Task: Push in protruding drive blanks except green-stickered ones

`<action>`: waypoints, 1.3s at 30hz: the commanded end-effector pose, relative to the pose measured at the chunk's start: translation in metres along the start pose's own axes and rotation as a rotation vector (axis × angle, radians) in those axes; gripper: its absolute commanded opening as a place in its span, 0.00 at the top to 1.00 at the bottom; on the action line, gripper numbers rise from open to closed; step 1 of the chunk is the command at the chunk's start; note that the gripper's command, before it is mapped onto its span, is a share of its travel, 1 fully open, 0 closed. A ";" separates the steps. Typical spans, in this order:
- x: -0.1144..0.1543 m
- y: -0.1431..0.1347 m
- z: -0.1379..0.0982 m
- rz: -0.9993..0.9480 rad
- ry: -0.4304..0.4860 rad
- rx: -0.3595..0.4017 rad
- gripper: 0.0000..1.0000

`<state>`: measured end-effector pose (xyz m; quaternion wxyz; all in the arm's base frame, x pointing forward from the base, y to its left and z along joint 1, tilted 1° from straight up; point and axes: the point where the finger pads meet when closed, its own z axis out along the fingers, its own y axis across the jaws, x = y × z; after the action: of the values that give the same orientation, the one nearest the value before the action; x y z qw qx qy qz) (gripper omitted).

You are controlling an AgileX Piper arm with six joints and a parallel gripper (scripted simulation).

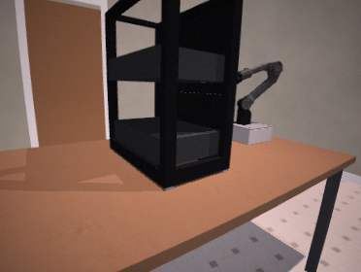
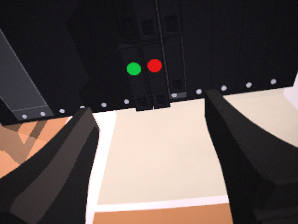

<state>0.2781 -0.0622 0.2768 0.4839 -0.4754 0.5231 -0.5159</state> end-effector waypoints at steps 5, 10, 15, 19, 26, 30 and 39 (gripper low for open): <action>-0.004 -0.001 0.006 -0.001 0.002 0.002 0.00; -0.011 -0.002 0.013 -0.001 0.003 0.002 0.00; -0.017 -0.004 0.020 -0.001 0.003 0.002 0.00; -0.022 -0.004 0.027 -0.001 0.002 0.002 0.00; -0.029 -0.006 0.035 -0.001 0.002 0.002 0.00; -0.036 -0.007 0.042 -0.001 0.002 0.002 0.00; -0.049 -0.009 0.057 -0.001 0.002 0.002 0.00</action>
<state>0.3358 -0.0198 0.2853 0.4856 -0.4778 0.5213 -0.5140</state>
